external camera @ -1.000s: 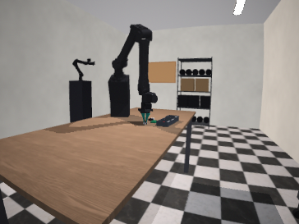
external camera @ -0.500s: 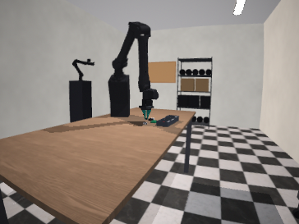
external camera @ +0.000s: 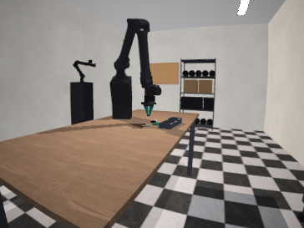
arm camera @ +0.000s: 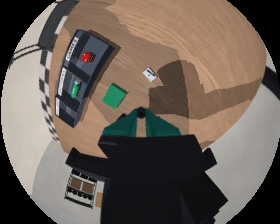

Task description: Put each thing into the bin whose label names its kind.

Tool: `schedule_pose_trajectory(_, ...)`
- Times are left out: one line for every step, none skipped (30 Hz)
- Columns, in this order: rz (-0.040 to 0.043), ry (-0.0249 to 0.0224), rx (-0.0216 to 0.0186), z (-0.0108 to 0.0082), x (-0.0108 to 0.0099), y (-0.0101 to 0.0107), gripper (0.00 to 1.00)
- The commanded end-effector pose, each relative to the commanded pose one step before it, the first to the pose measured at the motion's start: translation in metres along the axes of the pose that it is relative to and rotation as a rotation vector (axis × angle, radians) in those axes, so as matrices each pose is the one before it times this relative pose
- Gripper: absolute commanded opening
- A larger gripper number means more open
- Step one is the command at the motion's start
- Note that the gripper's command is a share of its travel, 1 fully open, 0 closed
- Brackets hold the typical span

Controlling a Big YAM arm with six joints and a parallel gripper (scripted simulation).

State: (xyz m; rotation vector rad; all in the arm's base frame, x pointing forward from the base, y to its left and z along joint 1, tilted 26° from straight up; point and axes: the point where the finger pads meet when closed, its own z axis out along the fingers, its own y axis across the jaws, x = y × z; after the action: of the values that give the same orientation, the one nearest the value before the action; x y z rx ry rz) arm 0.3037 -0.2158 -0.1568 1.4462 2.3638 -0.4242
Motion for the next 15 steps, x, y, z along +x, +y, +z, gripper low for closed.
schedule_pose_trajectory(0.00981,0.02209,0.01968,0.00415,0.01091,-0.00839,0.10)
schedule_pose_trajectory(-0.00278,-0.00233,-0.00141,0.00004,0.00007,-0.00030,0.10)
schedule_pose_trajectory(-0.00009,-0.00207,-0.00122,0.00003,0.00009,-0.00032,0.10)
schedule_pose_trajectory(0.00077,-0.00178,-0.00103,0.00002,0.00011,-0.00034,0.10)
schedule_pose_trajectory(-0.00017,0.00065,0.00058,0.00001,0.00068,-0.00072,0.10)
schedule_pose_trajectory(-0.00079,0.00210,0.00143,-0.00002,0.00067,-0.00057,0.10)
schedule_pose_trajectory(0.00012,-0.00008,0.00008,0.00010,0.00004,-0.00024,0.10)
schedule_pose_trajectory(0.00043,-0.00085,-0.00042,0.00008,-0.00018,-0.00011,0.10)
schedule_pose_trajectory(0.00013,-0.00009,0.00008,0.00013,-0.00019,-0.00009,0.10)
schedule_pose_trajectory(0.00020,-0.00027,-0.00004,0.00018,-0.00048,0.00012,0.10)
schedule_pose_trajectory(0.00025,-0.00073,-0.00040,0.00011,-0.00039,0.00010,0.10)
schedule_pose_trajectory(-0.00022,-0.00026,-0.00020,0.00000,0.00007,-0.00009,0.10)
schedule_pose_trajectory(-0.00108,0.00101,0.00050,-0.00007,0.00059,-0.00029,0.10)
schedule_pose_trajectory(-0.00139,0.00156,0.00081,-0.00009,0.00077,-0.00036,0.10)
schedule_pose_trajectory(-0.00069,0.00051,0.00022,-0.00006,0.00047,-0.00026,0.10)
